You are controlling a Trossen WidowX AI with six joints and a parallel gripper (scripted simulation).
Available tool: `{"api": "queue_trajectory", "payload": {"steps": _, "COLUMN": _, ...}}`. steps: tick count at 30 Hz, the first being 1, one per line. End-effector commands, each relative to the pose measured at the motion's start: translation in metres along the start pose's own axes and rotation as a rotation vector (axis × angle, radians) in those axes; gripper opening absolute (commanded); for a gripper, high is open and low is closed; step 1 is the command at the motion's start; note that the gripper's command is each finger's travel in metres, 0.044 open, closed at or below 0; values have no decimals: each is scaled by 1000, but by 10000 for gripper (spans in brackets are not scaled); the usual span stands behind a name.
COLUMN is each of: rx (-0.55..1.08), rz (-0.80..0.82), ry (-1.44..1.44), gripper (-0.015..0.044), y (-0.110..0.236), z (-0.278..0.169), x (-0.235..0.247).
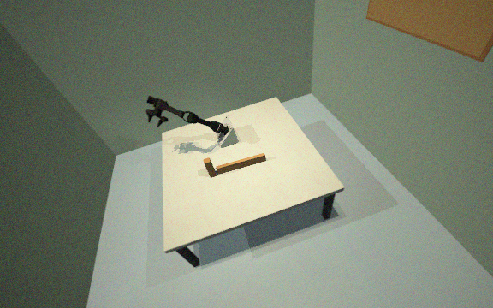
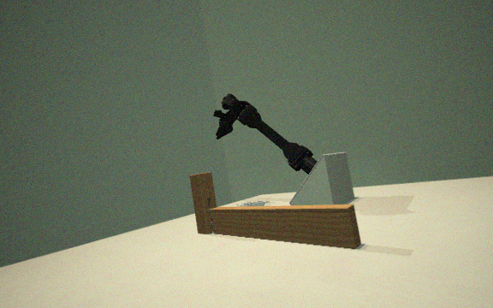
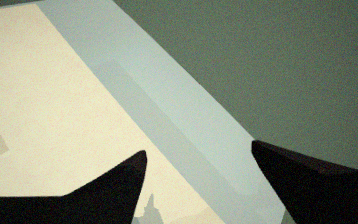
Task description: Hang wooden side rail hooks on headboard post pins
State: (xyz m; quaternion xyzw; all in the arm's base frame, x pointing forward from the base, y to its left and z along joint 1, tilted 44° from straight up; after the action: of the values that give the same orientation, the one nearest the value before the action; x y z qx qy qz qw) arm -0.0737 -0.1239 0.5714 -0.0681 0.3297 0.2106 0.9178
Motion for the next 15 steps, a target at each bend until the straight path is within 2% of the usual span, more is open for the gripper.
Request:
{"api": "queue_trajectory", "payload": {"steps": 1, "rx": 0, "rz": 1, "ry": -4, "gripper": 426, "y": 0, "z": 0, "x": 0}}
{"api": "queue_trajectory", "payload": {"steps": 6, "rx": 6, "rz": 21, "ry": -147, "gripper": 440, "y": -14, "z": -11, "x": 0}}
{"api": "queue_trajectory", "payload": {"steps": 15, "rx": 45, "rz": 103, "ry": -534, "gripper": 440, "y": -64, "z": -35, "x": 16}}
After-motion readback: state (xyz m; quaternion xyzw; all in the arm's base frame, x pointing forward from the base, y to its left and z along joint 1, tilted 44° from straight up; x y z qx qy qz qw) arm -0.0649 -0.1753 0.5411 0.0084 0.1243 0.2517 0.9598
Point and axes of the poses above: the point midway between the two fingers, 35 mm back from their tips, its own y axis back along the fingers, its own x axis across the jaws, z = x × y, the point moved 8 cm from there along y, back along the fingers, and after that the axes turned 10 degrees about -y, right-handed, at the moved point
